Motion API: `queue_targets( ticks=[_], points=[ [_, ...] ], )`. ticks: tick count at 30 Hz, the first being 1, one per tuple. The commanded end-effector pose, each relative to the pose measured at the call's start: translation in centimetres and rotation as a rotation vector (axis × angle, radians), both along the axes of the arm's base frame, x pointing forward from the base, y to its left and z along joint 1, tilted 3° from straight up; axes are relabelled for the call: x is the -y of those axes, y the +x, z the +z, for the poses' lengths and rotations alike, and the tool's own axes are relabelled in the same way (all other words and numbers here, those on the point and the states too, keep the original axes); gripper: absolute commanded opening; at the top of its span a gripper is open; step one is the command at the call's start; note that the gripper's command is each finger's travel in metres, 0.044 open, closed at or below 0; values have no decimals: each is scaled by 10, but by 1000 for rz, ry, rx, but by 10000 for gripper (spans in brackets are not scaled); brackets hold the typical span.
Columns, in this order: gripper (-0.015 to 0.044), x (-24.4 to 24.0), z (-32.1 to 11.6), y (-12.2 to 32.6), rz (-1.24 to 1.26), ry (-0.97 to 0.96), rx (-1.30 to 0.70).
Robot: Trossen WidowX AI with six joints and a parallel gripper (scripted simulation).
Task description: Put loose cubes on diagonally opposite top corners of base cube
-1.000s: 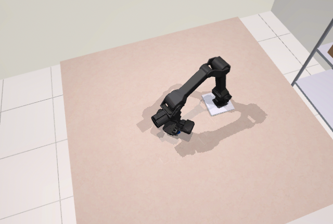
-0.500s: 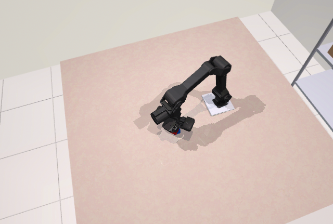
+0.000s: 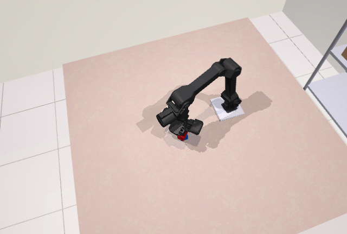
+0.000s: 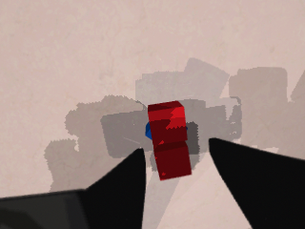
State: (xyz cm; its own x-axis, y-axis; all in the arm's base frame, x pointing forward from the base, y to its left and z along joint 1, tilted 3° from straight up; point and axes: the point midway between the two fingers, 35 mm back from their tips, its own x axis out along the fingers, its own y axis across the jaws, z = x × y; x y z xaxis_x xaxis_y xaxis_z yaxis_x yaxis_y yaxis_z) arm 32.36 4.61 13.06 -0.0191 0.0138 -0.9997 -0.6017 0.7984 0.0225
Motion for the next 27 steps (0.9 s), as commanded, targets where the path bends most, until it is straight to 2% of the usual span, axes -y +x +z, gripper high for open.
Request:
queue_targets(
  ticks=[1, 6, 7, 10, 18, 27],
  points=[
    [258, 0, 4, 0, 2, 0, -1],
    [389, 0, 10, 0, 0, 0, -1],
    [400, 0, 11, 0, 0, 0, -1],
    [400, -9, 9, -2, -1, 1, -1],
    [400, -109, 15, -45, 0, 11, -5],
    [400, -111, 15, -46, 0, 11, -5]
  ],
)
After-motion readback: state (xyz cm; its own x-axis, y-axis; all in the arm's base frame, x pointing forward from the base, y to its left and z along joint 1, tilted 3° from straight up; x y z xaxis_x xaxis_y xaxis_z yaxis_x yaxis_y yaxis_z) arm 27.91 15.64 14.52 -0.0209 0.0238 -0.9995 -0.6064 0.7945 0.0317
